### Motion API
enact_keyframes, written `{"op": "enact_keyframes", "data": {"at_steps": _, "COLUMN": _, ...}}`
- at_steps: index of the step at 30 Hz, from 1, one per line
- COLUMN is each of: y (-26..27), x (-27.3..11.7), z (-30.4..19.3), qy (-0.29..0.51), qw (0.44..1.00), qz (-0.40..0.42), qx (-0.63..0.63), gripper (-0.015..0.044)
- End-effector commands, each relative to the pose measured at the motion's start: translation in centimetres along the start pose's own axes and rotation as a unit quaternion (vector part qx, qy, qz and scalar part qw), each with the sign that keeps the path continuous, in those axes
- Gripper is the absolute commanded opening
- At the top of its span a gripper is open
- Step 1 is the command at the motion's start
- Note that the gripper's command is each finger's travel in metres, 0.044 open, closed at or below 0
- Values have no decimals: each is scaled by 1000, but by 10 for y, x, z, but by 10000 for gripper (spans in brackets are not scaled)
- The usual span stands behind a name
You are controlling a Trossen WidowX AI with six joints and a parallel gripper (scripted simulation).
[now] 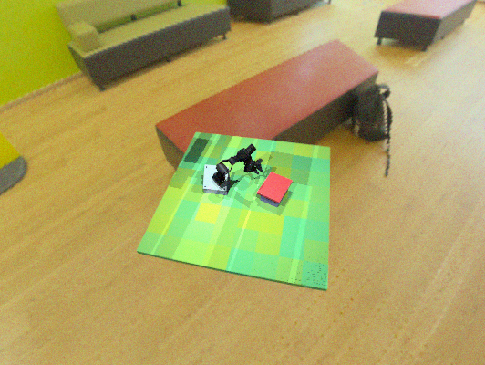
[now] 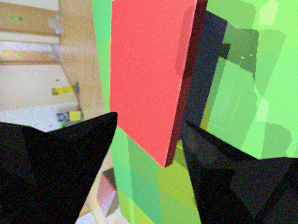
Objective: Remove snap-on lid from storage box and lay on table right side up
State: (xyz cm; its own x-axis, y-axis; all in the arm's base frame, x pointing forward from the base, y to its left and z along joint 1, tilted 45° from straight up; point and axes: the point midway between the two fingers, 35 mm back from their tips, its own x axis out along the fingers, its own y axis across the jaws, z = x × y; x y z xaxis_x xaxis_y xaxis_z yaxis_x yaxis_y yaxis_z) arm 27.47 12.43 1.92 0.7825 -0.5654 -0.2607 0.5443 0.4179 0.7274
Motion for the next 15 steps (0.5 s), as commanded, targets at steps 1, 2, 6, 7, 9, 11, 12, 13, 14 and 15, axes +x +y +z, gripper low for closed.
{"op": "enact_keyframes", "data": {"at_steps": 1, "y": -27, "x": 19, "z": 5, "qy": -4, "qw": 1000, "qz": 0, "qx": -10, "gripper": 235}}
{"op": "enact_keyframes", "data": {"at_steps": 2, "y": -29, "x": 21, "z": 7, "qy": -5, "qw": 1000, "qz": 1, "qx": -10, "gripper": 235}}
{"op": "enact_keyframes", "data": {"at_steps": 6, "y": -30, "x": 22, "z": 7, "qy": -5, "qw": 1000, "qz": 1, "qx": -10, "gripper": 235}}
{"op": "enact_keyframes", "data": {"at_steps": 7, "y": -30, "x": 22, "z": 7, "qy": -5, "qw": 1000, "qz": 1, "qx": -10, "gripper": 235}}
{"op": "enact_keyframes", "data": {"at_steps": 9, "y": -30, "x": 22, "z": 7, "qy": -5, "qw": 1000, "qz": 1, "qx": -10, "gripper": 235}}
{"op": "enact_keyframes", "data": {"at_steps": 11, "y": -30, "x": 22, "z": 7, "qy": -5, "qw": 1000, "qz": 1, "qx": -10, "gripper": 235}}
{"op": "enact_keyframes", "data": {"at_steps": 12, "y": -30, "x": 23, "z": 7, "qy": -5, "qw": 1000, "qz": 0, "qx": -10, "gripper": 235}}
{"op": "enact_keyframes", "data": {"at_steps": 13, "y": -30, "x": 24, "z": 6, "qy": -5, "qw": 1000, "qz": -1, "qx": -10, "gripper": 235}}
{"op": "enact_keyframes", "data": {"at_steps": 14, "y": -30, "x": 25, "z": 6, "qy": -5, "qw": 1000, "qz": -1, "qx": -10, "gripper": 235}}
{"op": "enact_keyframes", "data": {"at_steps": 15, "y": -31, "x": 26, "z": 6, "qy": -4, "qw": 1000, "qz": -2, "qx": -10, "gripper": 235}}
